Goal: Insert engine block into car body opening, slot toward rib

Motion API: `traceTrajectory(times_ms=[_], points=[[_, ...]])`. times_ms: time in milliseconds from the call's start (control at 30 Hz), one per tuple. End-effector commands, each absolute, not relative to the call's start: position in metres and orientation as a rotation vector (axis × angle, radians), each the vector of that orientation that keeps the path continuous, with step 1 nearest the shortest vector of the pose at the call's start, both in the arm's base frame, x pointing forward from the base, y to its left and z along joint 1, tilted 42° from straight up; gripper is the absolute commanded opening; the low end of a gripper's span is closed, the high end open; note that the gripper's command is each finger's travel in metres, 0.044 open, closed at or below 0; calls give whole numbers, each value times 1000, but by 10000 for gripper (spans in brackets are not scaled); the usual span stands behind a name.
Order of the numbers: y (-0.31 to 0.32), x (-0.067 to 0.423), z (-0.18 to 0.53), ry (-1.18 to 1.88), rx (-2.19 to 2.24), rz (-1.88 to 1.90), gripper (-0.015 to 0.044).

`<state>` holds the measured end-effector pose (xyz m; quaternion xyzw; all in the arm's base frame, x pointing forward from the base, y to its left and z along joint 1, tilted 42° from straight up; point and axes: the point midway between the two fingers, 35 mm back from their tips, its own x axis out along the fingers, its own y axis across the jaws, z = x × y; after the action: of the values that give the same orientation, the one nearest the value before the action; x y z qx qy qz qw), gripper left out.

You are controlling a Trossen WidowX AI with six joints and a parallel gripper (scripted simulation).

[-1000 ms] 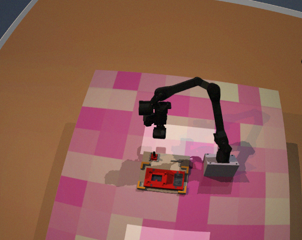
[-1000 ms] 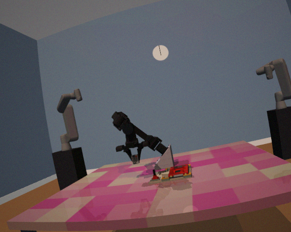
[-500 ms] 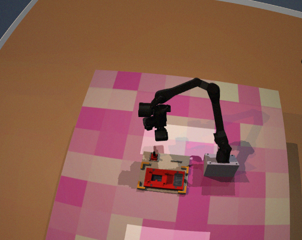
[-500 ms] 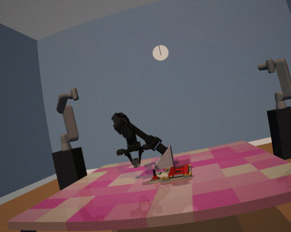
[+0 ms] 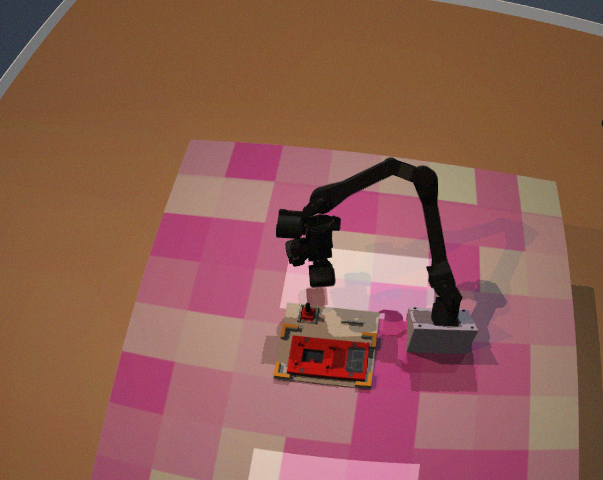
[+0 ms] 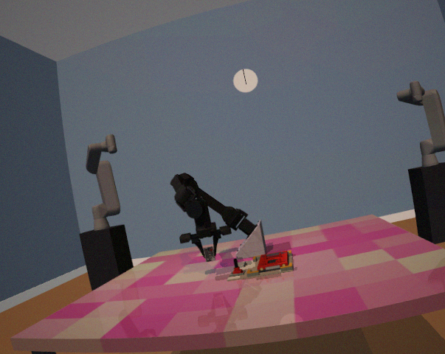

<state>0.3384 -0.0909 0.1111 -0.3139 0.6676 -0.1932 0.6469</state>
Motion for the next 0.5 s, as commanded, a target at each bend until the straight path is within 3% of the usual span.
traceTrajectory(times_ms=[0, 467], points=[[-97, 336, 104, 1528, -721, -442, 0], [-111, 337, 89, 1528, -721, -442, 0]])
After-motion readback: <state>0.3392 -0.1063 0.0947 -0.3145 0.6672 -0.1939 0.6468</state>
